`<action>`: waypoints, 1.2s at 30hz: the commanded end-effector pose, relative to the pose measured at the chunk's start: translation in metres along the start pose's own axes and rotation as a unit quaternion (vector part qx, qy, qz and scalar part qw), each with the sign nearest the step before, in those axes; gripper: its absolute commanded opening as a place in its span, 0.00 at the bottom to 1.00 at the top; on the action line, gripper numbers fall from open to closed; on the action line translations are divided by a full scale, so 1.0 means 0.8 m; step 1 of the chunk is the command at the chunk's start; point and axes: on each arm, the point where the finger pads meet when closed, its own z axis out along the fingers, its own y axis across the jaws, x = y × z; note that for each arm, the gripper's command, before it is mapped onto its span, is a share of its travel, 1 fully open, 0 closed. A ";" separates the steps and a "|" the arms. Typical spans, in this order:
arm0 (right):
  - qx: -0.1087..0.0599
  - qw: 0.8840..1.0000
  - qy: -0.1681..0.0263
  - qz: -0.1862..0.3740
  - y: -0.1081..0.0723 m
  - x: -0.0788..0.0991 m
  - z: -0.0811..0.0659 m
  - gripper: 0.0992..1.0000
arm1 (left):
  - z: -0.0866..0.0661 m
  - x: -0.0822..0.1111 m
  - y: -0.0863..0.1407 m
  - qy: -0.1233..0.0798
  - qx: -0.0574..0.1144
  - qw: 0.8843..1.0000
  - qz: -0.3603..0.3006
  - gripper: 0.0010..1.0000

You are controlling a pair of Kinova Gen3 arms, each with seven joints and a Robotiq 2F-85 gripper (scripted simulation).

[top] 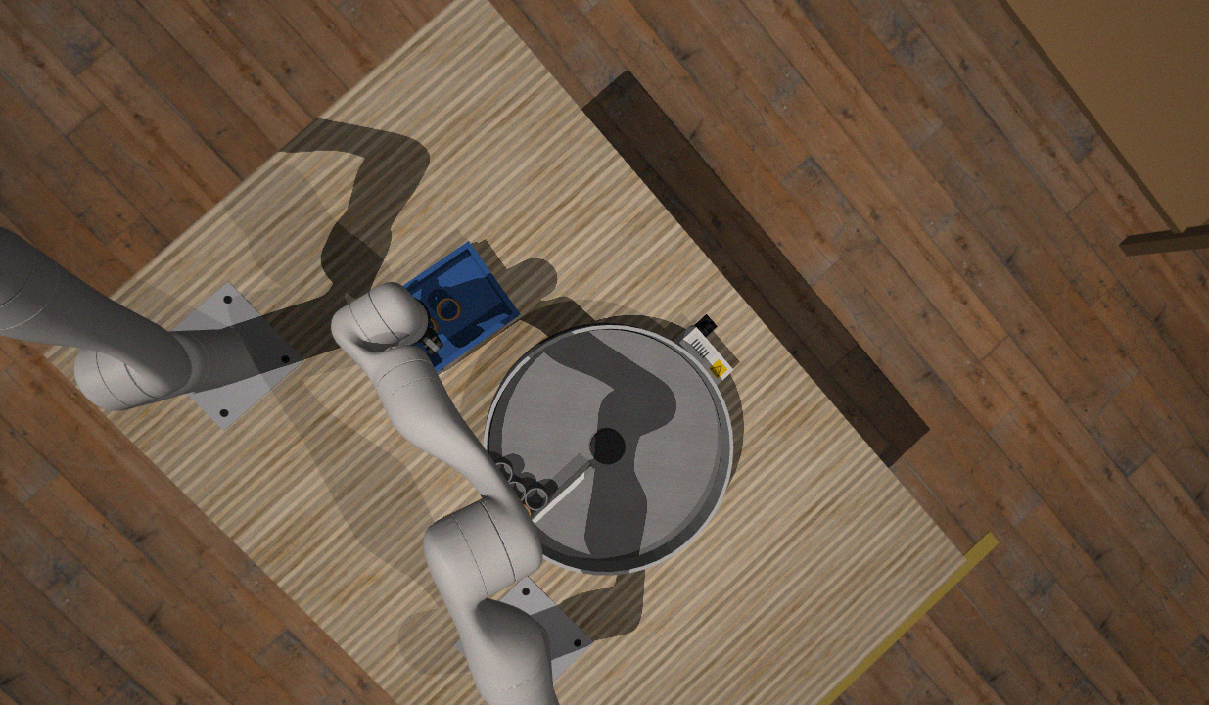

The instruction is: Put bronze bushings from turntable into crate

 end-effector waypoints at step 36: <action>-0.001 1.000 -0.001 0.000 0.001 0.000 -0.031 0.14 | -0.001 -0.001 0.000 -0.001 0.000 1.000 0.000 1.00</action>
